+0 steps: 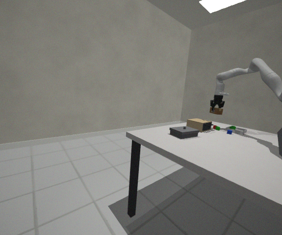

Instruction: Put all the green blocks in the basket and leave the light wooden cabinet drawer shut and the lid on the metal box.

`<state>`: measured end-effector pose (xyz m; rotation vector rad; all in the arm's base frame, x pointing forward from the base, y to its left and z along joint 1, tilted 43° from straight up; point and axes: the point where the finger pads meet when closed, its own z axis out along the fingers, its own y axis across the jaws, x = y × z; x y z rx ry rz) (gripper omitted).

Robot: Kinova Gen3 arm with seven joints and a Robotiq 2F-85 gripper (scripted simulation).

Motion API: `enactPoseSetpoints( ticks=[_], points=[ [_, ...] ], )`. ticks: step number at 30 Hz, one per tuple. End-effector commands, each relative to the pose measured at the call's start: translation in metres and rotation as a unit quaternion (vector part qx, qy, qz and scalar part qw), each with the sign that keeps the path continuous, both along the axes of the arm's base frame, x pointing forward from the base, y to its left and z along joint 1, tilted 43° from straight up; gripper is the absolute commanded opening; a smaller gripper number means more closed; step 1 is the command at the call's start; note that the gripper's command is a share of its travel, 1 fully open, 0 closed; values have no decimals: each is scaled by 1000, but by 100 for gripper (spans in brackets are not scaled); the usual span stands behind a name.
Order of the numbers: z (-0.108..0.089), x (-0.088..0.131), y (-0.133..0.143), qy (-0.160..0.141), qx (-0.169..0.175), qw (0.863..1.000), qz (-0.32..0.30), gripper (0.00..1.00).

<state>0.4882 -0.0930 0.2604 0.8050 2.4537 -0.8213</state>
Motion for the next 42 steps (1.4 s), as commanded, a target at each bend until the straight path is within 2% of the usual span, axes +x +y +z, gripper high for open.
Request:
enactPoseSetpoints(
  ticks=[1, 3, 5, 6, 8, 12, 15, 18, 42],
  points=[
    [-40, 26, 52, 64, -22, 995, 74, 67],
    [-57, 30, 75, 104, -33, 987, 118, 67],
    [-57, 30, 75, 104, -33, 987, 118, 67],
    [-84, 37, 104, 125, -38, 982, 137, 67],
    [-95, 37, 121, 162, -52, 968, 186, 67],
    [-132, 33, 164, 227, -69, 938, 252, 67],
    [-163, 31, 196, 254, -79, 922, 282, 67],
    [-195, 29, 222, 264, -84, 916, 290, 67],
    [-198, 29, 226, 263, -80, 916, 293, 67]
  ],
)
